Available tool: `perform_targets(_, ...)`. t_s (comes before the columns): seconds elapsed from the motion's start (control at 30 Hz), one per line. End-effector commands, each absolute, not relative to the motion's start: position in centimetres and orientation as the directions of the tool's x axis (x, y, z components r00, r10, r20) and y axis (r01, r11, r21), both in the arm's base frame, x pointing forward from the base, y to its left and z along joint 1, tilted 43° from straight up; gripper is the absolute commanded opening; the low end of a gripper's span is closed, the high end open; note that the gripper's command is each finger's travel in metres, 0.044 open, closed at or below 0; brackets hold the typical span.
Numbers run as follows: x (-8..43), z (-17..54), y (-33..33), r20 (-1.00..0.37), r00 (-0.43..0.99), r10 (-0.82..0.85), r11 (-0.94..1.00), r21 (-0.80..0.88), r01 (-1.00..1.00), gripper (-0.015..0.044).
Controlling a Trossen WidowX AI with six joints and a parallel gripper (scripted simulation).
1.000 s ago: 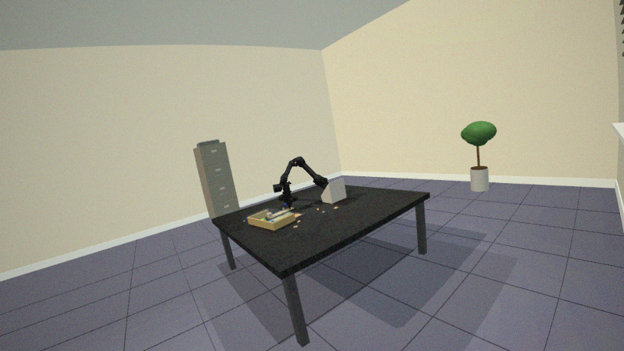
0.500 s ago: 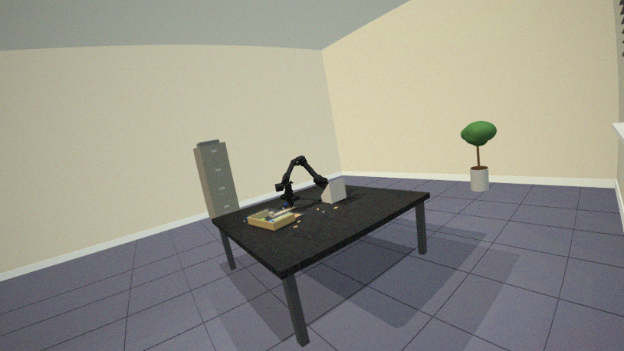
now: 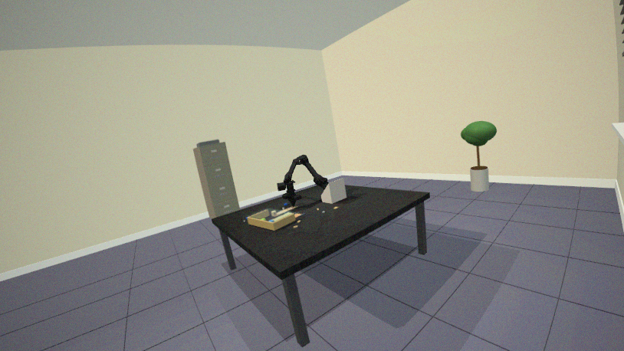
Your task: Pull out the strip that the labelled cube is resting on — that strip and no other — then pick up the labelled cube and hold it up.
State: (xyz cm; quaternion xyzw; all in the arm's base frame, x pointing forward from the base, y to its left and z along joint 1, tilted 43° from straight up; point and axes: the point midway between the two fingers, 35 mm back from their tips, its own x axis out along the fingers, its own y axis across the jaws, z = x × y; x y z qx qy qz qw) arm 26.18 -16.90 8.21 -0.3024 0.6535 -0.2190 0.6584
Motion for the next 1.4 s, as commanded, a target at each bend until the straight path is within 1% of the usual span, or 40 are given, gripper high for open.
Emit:
perform_targets(0.0, 24.8, 7.7, -17.2, -0.731, 0.023, -0.682, 0.724, -0.68, -0.114, 0.0)
perform_targets(0.6, 22.1, 7.9, -17.6, -0.73, 0.022, -0.683, 0.724, -0.68, -0.115, 0.0)
perform_targets(1.37, 22.1, 7.9, -17.6, -0.73, 0.022, -0.683, 0.724, -0.68, -0.115, 0.0)
